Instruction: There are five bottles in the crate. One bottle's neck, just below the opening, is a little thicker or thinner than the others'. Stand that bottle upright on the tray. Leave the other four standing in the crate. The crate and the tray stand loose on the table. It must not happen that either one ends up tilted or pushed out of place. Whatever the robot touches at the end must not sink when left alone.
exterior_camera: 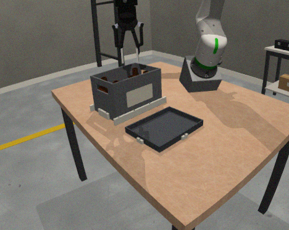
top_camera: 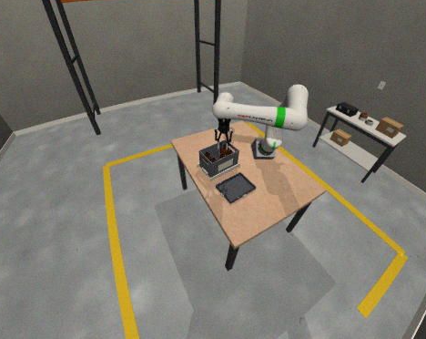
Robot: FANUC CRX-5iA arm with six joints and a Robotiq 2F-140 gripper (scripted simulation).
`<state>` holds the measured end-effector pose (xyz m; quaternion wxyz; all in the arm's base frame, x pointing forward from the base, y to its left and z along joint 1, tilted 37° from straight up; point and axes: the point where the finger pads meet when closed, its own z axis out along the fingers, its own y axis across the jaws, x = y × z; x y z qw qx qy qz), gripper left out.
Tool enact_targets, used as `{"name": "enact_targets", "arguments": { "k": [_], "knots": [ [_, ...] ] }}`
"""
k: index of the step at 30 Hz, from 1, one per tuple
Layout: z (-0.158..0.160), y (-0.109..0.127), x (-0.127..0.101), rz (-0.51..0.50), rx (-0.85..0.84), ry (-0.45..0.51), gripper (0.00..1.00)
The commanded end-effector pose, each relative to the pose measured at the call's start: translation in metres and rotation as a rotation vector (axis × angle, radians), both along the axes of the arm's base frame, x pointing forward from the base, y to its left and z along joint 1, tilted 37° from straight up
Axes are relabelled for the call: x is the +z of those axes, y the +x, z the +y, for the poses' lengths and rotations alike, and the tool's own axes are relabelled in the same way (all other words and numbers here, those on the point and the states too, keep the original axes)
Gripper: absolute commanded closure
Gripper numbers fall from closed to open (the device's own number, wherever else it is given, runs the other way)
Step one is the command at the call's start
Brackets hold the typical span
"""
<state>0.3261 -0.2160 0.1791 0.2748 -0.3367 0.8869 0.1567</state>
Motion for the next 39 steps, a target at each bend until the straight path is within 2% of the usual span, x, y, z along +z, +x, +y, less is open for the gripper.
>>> {"name": "enact_targets", "arguments": {
  "k": [1,18,39],
  "knots": [
    [-0.001,0.000,0.000,0.000,-0.001,-0.001,0.56],
    [0.003,0.003,-0.005,0.000,-0.001,-0.001,0.56],
    [0.014,0.012,-0.025,0.000,-0.001,-0.001,0.56]
  ]
}}
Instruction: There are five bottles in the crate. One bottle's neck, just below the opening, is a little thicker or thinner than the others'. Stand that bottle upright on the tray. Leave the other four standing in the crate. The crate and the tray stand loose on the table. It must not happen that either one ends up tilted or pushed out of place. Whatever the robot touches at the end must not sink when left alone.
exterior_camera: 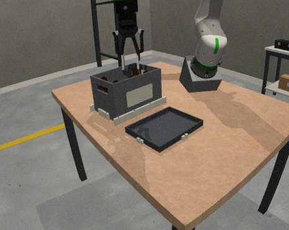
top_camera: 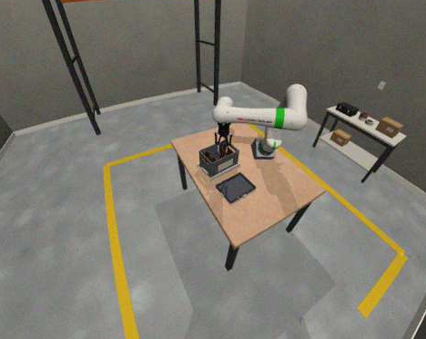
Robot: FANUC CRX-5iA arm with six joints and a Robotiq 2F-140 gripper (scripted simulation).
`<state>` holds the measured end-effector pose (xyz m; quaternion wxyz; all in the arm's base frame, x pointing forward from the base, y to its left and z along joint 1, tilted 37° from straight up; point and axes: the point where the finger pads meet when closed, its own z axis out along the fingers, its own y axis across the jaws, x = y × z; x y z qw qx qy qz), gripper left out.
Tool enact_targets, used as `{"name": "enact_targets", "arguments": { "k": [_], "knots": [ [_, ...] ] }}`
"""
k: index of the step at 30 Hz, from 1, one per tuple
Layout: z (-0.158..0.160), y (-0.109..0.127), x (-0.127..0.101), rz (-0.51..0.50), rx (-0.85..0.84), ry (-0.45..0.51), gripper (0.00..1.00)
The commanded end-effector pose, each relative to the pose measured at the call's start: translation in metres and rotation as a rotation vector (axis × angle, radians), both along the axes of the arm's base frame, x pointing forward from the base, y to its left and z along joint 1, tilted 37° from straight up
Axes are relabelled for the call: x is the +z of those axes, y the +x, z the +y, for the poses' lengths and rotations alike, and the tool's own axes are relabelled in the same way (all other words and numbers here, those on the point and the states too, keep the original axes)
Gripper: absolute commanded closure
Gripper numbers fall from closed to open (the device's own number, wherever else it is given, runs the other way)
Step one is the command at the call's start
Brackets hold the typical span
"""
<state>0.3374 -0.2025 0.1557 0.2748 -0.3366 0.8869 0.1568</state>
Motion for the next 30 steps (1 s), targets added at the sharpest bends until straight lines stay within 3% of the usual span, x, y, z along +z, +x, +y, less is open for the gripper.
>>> {"name": "enact_targets", "arguments": {
  "k": [1,30],
  "knots": [
    [0.0009,0.0012,-0.0021,0.000,-0.001,-0.001,0.56],
    [0.0061,0.0056,-0.0113,0.000,-0.001,-0.001,0.56]
  ]
}}
